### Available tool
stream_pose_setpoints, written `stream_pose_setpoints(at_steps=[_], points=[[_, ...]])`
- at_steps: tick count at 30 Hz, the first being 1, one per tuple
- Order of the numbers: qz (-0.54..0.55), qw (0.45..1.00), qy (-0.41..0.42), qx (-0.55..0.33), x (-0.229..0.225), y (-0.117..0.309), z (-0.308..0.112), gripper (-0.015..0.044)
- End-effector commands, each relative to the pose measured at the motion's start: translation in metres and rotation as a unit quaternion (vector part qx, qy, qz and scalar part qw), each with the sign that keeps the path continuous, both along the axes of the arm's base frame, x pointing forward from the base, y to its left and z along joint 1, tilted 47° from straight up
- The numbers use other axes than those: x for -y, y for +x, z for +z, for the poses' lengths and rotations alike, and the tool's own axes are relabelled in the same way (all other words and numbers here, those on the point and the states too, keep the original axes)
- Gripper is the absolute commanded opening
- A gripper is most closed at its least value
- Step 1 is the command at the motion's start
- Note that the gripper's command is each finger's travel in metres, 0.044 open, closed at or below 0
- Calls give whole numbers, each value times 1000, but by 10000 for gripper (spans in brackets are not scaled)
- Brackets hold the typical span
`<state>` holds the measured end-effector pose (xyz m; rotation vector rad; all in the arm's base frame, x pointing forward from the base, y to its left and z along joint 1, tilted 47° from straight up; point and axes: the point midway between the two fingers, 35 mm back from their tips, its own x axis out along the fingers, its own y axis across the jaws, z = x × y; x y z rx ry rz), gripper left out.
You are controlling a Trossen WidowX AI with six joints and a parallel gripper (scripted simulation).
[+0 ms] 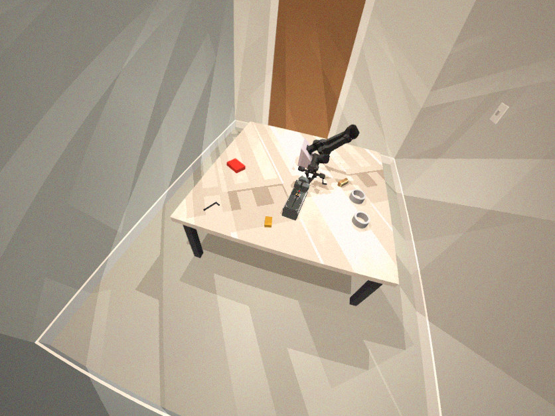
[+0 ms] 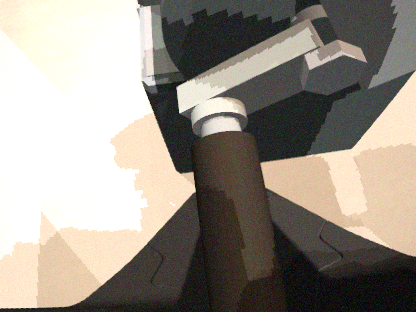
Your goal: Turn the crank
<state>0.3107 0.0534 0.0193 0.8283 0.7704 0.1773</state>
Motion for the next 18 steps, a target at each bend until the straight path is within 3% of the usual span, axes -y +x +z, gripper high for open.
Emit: stream_pose_setpoints(at_steps=[1,18], points=[[3,1000,1,8,2,0,9,0],[3,1000,0,8,24,-1,23,0]])
